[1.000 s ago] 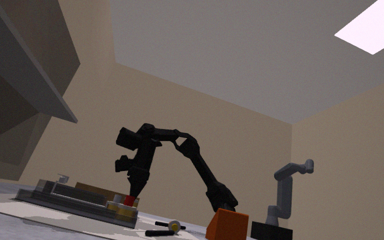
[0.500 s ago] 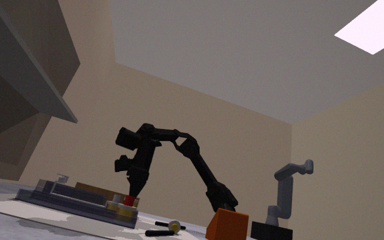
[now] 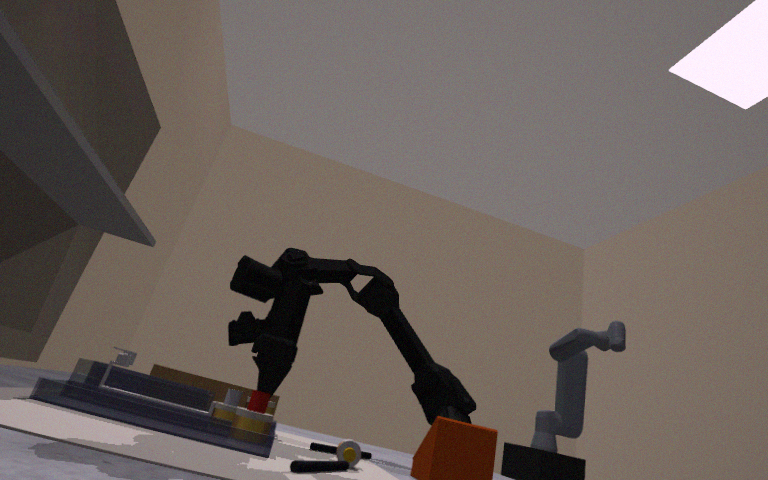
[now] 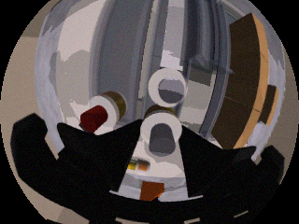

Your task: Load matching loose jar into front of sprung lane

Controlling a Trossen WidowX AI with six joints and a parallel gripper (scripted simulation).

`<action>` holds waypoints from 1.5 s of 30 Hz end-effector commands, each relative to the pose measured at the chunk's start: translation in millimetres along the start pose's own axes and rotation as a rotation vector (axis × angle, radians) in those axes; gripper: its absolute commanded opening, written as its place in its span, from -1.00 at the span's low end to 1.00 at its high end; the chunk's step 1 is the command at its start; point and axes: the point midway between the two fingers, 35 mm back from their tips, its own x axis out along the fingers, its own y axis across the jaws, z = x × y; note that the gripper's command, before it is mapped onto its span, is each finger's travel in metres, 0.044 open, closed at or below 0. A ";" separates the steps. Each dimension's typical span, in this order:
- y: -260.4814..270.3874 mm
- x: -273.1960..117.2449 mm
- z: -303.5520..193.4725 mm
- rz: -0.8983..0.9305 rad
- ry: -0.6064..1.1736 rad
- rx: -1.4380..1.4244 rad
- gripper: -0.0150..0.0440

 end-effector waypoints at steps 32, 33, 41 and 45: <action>-1.9 13.4 2.6 -0.007 -0.013 0.007 -0.49; -2.0 13.8 2.5 -0.007 -0.013 0.007 -0.49; -2.7 16.3 2.0 -0.007 -0.013 0.007 -0.49; -3.1 17.6 1.7 -0.007 -0.013 0.007 -0.49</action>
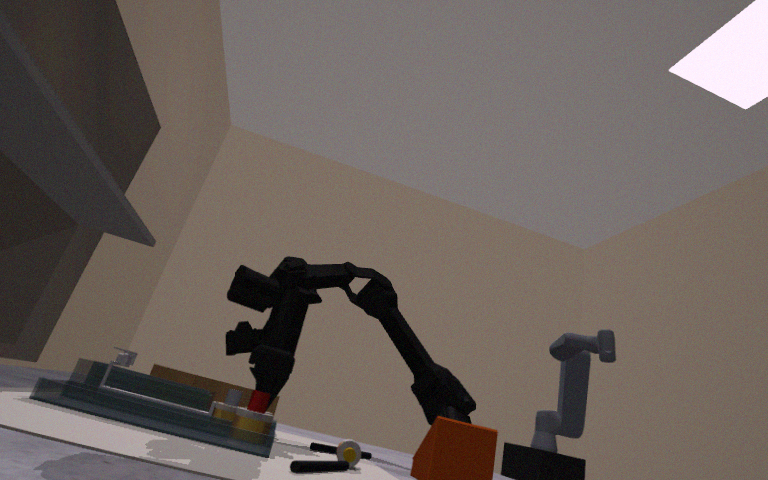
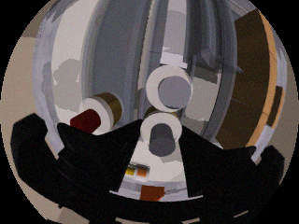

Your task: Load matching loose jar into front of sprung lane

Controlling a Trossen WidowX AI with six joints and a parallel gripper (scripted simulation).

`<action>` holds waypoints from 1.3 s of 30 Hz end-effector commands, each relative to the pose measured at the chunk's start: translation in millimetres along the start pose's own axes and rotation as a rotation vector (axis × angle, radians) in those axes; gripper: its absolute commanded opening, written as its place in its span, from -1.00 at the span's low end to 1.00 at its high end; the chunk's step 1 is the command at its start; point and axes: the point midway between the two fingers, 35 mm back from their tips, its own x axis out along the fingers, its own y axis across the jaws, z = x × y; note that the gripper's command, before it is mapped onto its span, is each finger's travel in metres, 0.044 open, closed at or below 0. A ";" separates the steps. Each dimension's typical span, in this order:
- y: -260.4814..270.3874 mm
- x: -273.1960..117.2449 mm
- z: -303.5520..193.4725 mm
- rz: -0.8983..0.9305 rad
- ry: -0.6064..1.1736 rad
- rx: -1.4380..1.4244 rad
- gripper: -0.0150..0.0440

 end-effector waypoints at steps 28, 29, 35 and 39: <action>-2.9 3.0 -1.7 -0.006 -0.010 0.005 -0.49; -2.9 3.0 -1.9 -0.006 -0.010 0.005 -0.49; -2.9 3.0 -2.9 -0.006 -0.009 0.005 -0.49; -2.8 3.1 -3.6 -0.006 -0.009 0.005 -0.49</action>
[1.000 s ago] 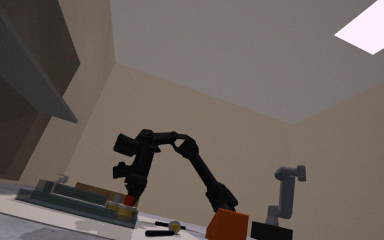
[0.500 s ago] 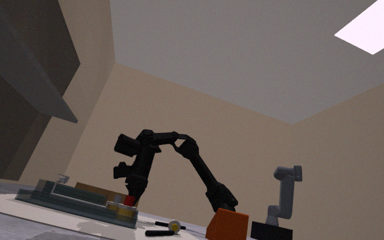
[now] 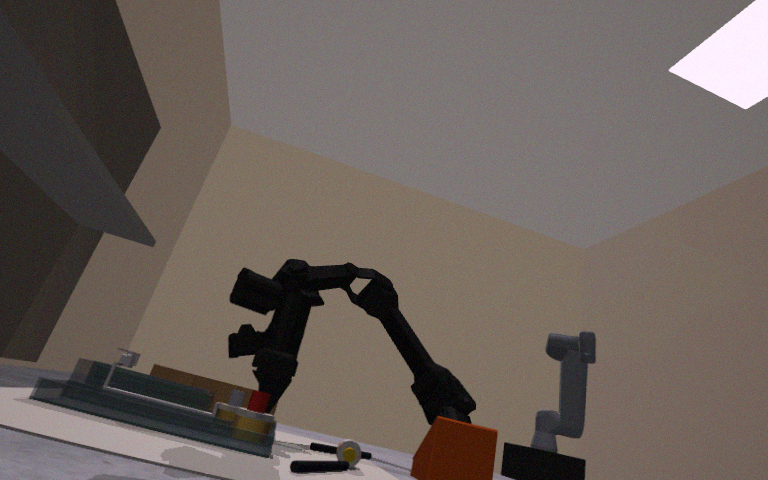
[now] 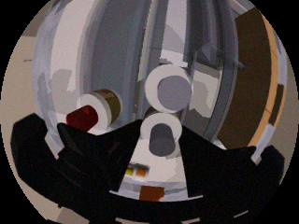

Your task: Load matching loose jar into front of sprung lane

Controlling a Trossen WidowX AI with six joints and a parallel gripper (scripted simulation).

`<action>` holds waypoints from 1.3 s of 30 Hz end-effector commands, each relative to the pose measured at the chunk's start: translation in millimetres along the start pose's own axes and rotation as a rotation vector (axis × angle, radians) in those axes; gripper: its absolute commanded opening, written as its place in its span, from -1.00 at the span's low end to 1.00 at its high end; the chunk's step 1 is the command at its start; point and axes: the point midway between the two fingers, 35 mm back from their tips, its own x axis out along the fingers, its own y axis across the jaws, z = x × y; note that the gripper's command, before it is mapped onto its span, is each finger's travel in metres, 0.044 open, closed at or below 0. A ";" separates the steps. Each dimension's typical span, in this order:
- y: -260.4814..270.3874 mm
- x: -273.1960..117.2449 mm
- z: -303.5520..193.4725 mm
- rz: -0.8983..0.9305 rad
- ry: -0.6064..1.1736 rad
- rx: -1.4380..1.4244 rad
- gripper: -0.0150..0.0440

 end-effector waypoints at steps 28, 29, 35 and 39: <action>0.2 0.4 -2.2 -0.004 -0.009 0.010 0.13; 0.2 0.4 -2.2 -0.004 -0.009 0.010 0.22; 0.2 -0.4 -2.2 -0.004 -0.009 0.010 0.55; 0.4 -11.0 -2.2 -0.003 -0.009 0.010 0.55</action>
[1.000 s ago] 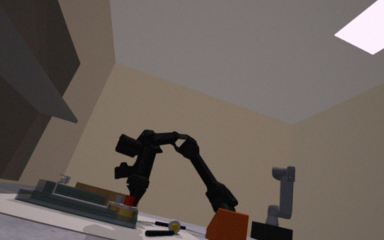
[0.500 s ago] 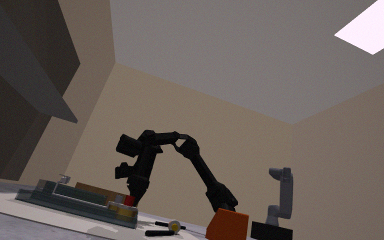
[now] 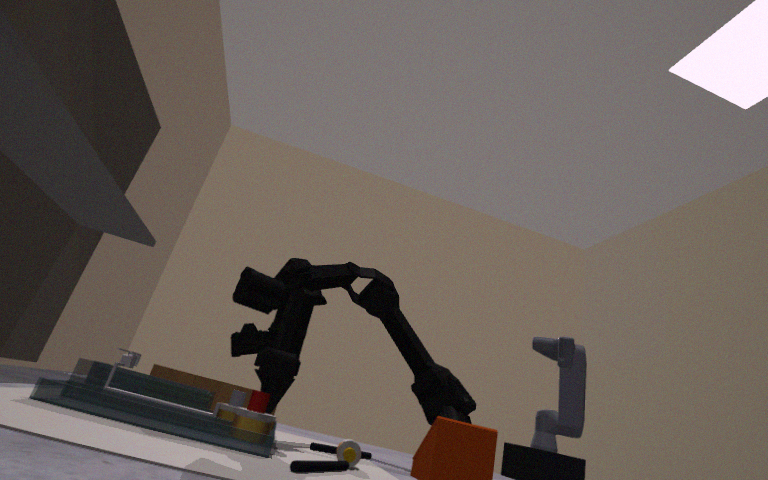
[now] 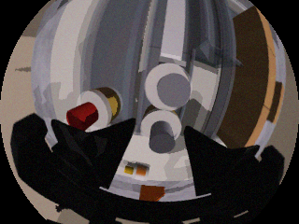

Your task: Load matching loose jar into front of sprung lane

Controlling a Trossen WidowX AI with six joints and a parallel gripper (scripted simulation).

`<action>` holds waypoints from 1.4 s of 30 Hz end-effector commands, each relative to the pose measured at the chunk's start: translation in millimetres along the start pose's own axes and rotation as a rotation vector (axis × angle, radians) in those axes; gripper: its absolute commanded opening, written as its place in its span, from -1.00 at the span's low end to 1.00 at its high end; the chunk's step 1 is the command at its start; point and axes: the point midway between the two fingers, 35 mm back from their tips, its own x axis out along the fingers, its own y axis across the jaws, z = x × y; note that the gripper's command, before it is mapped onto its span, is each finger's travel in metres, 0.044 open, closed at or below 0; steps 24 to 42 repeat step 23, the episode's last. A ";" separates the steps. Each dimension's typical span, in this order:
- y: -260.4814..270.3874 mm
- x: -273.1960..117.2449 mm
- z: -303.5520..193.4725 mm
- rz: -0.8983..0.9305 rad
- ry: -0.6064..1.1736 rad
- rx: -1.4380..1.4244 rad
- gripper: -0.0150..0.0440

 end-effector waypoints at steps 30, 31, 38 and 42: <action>3.4 -19.1 -45.1 0.008 -0.003 0.005 0.55; 3.4 -19.1 -45.1 0.008 -0.003 0.005 0.55; 3.4 -19.1 -45.1 0.008 -0.003 0.005 0.55; 3.4 -19.1 -45.1 0.008 -0.003 0.005 0.55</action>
